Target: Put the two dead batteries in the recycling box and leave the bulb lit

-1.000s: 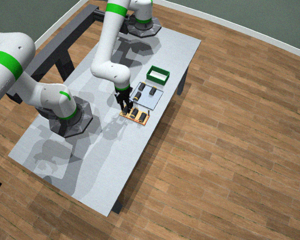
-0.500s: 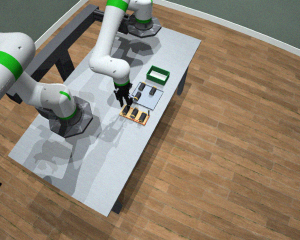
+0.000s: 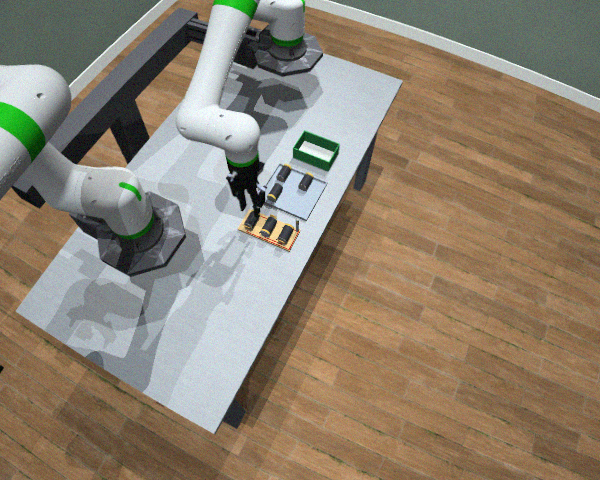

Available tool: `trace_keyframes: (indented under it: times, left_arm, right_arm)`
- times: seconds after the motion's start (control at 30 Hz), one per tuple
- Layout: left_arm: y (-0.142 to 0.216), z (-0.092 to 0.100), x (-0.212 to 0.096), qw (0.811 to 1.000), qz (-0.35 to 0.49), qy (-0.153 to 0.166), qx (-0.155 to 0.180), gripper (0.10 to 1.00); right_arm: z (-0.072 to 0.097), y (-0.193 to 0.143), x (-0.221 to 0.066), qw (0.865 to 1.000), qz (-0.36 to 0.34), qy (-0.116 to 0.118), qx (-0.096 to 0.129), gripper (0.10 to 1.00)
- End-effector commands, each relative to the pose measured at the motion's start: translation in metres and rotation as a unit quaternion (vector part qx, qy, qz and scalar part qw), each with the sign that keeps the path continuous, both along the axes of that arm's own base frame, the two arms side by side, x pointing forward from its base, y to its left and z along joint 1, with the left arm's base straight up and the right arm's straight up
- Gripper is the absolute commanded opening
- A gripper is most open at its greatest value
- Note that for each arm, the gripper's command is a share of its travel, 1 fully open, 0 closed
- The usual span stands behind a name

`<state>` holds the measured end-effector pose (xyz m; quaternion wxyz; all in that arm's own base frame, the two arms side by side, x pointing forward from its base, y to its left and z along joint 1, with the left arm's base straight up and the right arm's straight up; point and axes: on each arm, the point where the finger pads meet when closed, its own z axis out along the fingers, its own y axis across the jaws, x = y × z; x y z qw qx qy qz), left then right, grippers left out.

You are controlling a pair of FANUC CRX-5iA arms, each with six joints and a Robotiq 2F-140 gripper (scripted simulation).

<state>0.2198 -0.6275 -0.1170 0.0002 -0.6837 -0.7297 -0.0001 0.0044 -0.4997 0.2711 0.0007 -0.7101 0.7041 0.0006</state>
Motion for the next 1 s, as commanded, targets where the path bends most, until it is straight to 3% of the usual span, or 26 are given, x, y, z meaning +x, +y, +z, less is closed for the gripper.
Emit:
trace_keyframes:
  times: [0.0,0.8,0.97]
  left_arm:
    - [-0.001,0.002,0.000,1.000,0.000,-0.001,-0.001,0.364]
    - [-0.001,0.002,0.000,1.000,0.000,-0.001,-0.001,0.364]
    - [-0.001,0.035,0.000,1.000,0.000,-0.001,-0.001,0.364]
  right_arm:
    - [0.001,0.000,0.000,1.000,0.000,0.000,-0.001,1.000]
    - [0.001,0.000,0.000,1.000,0.000,0.000,-0.001,1.000]
    - [0.001,0.000,0.000,1.000,0.000,0.000,-0.001,1.000]
